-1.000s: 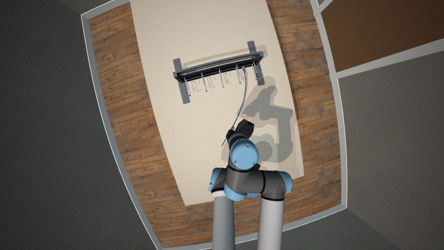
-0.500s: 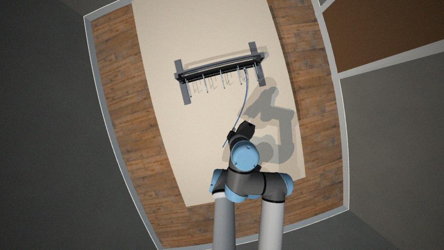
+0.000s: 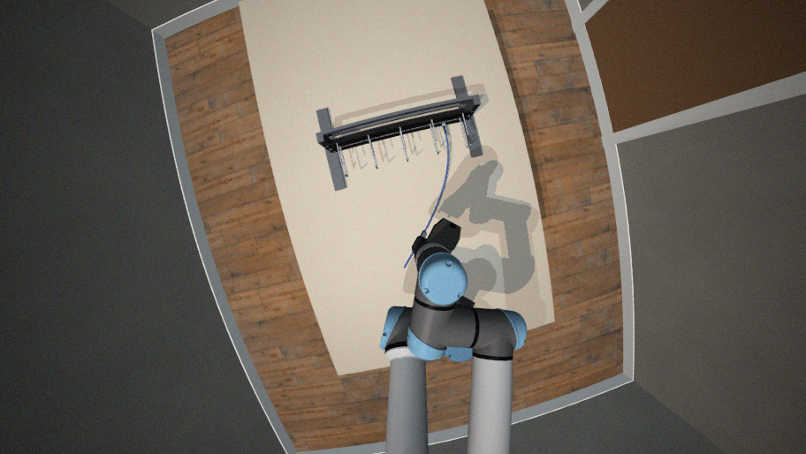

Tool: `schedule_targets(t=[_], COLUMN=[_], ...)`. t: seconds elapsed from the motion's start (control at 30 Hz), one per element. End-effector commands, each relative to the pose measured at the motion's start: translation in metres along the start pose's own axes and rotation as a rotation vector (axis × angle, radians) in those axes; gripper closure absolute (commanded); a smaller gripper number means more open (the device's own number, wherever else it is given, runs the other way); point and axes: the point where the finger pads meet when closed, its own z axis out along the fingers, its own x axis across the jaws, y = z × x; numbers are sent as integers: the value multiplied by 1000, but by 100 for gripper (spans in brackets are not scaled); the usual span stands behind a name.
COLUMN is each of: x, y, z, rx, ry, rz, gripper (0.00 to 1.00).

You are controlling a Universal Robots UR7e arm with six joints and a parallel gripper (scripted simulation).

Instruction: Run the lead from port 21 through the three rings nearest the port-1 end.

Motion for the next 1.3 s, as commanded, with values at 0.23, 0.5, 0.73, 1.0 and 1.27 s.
schedule_targets(t=[0.23,0.5,0.73,1.0,1.27], x=[0,1,1,1,1], y=[0,0,0,0,0], z=[35,67,89,102,113], rx=[0,0,0,0,0], ry=[0,0,0,0,0], rz=[0,0,0,0,0], gripper=[33,33,33,33,33])
